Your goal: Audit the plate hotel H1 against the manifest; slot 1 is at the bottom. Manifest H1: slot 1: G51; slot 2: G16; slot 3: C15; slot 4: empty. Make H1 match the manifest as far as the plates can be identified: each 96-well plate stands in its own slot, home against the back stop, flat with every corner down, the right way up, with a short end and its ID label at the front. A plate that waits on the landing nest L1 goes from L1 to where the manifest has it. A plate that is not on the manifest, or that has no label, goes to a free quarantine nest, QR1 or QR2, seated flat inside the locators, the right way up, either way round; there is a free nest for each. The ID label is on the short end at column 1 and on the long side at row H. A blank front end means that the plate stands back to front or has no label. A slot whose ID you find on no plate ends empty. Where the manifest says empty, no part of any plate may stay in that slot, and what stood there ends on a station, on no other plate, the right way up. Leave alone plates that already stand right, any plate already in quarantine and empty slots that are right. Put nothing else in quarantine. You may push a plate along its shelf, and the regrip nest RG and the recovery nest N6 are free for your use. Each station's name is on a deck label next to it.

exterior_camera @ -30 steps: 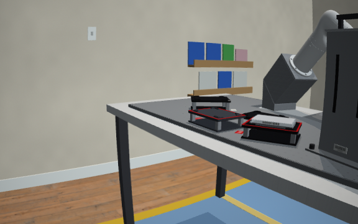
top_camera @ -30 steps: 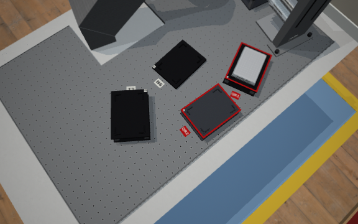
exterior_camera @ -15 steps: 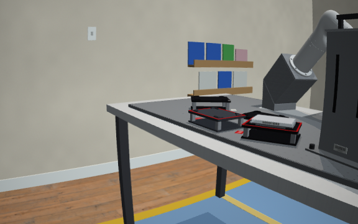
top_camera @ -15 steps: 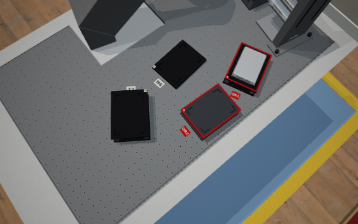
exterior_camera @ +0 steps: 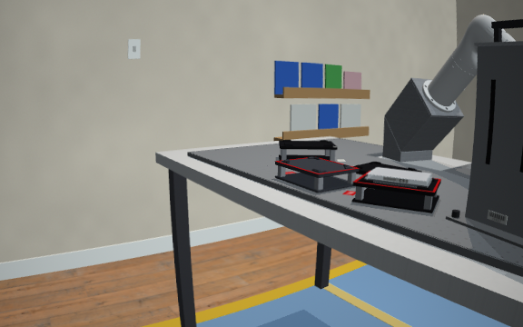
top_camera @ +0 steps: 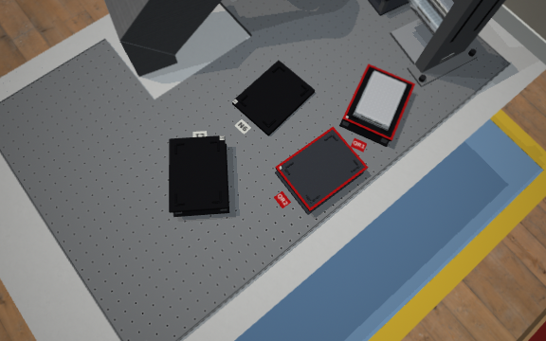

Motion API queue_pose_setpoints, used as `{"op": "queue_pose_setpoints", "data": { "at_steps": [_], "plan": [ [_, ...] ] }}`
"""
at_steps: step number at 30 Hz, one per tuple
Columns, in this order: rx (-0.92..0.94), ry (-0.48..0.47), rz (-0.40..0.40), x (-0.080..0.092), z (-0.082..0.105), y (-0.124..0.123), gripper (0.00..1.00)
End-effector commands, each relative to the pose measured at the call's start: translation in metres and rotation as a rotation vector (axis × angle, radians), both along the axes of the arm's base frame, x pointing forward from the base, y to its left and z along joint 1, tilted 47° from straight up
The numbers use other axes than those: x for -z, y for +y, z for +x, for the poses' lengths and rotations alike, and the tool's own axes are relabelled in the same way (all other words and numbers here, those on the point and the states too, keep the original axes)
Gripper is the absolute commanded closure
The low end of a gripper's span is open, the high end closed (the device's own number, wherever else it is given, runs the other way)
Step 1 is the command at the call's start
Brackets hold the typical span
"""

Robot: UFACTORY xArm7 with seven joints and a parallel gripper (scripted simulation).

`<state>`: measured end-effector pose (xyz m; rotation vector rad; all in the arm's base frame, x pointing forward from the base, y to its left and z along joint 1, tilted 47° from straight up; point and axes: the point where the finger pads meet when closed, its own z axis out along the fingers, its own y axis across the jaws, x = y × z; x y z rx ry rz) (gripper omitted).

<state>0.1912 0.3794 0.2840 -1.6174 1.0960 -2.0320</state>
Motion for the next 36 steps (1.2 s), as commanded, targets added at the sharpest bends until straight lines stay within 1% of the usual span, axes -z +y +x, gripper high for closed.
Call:
{"op": "queue_pose_setpoints", "data": {
  "at_steps": [1, 17, 36],
  "plan": [
    [0.0, 0.0, 0.003, -0.0002, 0.0, 0.0006, 1.0],
    [0.0, 0.0, 0.003, 0.0032, 0.0015, 0.0039, 1.0],
    [0.0, 0.0, 0.003, 0.0034, 0.0016, 0.0042, 1.0]
  ]
}}
